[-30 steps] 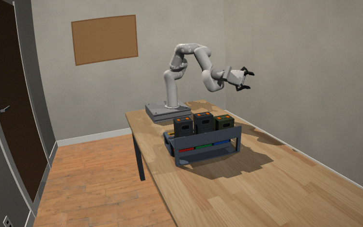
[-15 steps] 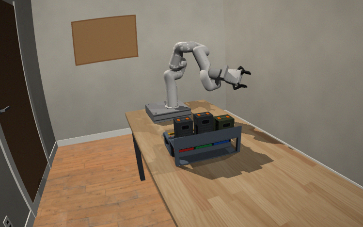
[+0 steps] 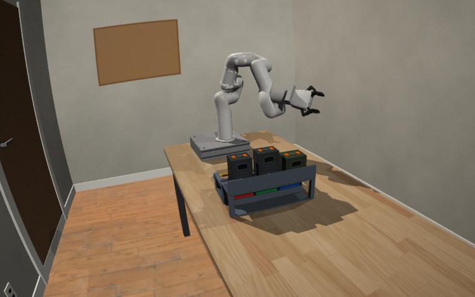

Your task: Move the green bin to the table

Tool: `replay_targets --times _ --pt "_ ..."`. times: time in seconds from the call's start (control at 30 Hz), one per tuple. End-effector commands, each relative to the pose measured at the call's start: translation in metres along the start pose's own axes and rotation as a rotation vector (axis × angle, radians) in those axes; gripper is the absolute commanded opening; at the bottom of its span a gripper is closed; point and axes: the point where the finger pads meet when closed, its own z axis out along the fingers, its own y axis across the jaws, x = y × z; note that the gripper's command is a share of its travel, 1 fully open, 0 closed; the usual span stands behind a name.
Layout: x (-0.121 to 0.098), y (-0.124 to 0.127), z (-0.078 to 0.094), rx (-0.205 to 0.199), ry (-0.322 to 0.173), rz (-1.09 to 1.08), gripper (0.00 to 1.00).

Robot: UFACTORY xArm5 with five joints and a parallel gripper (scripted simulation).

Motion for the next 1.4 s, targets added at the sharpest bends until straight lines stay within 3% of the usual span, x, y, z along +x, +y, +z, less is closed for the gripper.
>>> replay_targets --times 0.0,0.67,1.37 --pt "-0.007 -0.005 -0.012 -0.038 0.067 0.0 1.0" --pt "-0.031 -0.018 -0.052 -0.039 0.067 0.0 1.0" --pt "-0.032 -0.018 -0.053 -0.039 0.067 0.0 1.0"
